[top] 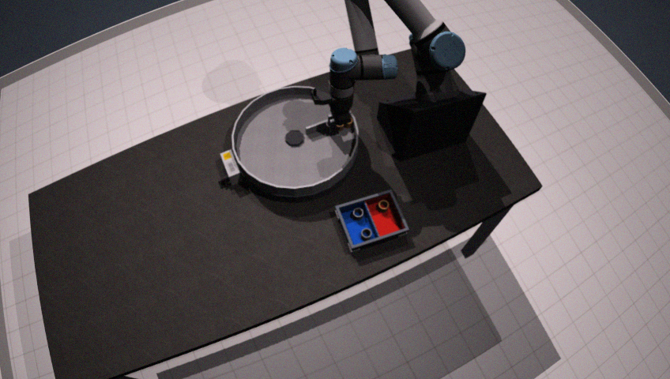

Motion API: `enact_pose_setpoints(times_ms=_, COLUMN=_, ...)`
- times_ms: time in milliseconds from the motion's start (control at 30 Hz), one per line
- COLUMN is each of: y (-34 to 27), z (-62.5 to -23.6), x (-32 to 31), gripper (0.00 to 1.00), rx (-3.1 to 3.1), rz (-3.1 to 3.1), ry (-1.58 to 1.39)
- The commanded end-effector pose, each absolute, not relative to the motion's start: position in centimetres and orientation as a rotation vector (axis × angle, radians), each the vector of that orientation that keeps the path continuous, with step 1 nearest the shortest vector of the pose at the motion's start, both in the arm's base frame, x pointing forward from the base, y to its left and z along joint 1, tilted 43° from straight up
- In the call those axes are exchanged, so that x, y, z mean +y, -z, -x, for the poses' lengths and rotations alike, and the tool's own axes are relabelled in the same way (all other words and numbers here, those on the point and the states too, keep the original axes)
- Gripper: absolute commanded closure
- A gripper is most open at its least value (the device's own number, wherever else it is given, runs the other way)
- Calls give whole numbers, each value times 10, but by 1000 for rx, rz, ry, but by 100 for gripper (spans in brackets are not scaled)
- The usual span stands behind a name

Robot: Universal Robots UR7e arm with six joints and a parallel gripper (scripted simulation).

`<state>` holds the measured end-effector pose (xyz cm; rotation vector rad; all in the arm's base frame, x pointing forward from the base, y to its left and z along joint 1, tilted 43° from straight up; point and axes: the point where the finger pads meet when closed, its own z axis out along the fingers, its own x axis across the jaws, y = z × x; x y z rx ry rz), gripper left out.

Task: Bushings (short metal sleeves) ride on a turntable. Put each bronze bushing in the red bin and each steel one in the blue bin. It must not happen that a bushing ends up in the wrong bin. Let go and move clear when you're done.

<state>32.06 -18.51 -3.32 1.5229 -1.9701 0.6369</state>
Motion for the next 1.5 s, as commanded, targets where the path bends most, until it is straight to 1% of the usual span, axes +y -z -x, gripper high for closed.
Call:
enact_pose_setpoints(times_ms=0, y=32, z=-321, x=-184, gripper=100, rx=-1970, rz=-1523, ry=-638)
enact_pose_setpoints(times_ms=1467, y=23, z=-323, x=-176, gripper=100, rx=-1970, rz=-1523, ry=-638)
